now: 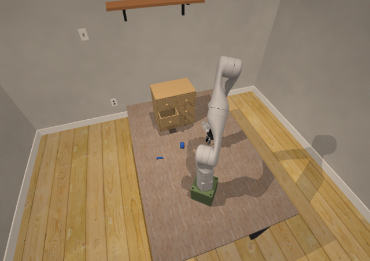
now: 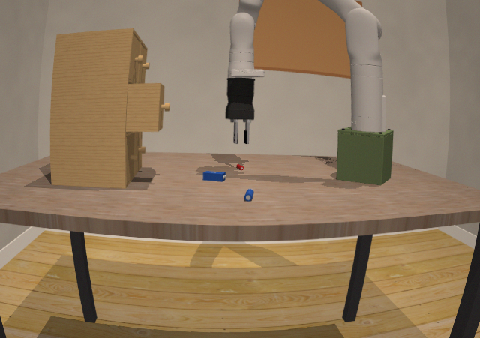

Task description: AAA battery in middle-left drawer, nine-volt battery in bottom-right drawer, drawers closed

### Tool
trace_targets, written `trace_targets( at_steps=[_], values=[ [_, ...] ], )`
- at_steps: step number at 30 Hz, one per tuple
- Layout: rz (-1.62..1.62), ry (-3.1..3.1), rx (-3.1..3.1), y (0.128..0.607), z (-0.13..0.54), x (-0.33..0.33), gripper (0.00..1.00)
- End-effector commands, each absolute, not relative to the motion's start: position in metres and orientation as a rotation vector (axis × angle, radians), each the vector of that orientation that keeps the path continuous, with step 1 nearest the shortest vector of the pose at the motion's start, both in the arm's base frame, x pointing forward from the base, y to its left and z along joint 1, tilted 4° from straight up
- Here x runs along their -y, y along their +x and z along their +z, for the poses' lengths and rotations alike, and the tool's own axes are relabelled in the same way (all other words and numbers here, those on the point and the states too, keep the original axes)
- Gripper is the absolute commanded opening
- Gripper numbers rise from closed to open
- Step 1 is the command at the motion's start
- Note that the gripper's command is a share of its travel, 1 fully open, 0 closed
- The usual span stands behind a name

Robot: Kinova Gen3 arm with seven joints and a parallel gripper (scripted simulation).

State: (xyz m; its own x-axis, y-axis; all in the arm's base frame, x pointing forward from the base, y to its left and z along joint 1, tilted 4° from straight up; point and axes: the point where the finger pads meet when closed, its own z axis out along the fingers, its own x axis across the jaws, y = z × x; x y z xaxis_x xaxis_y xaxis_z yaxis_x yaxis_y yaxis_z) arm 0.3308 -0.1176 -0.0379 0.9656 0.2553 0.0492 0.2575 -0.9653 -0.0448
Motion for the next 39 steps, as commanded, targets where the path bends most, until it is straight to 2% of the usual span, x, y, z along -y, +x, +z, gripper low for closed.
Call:
trace_targets(
  at_steps=[1, 17, 39],
  values=[
    [-0.068, -3.065, 0.4, 0.331, -0.037, 0.118, 0.54],
    [-0.068, -3.065, 0.4, 0.331, -0.041, 0.118, 0.54],
    [-0.068, -3.065, 0.4, 0.333, -0.085, 0.115, 0.54]
  ],
)
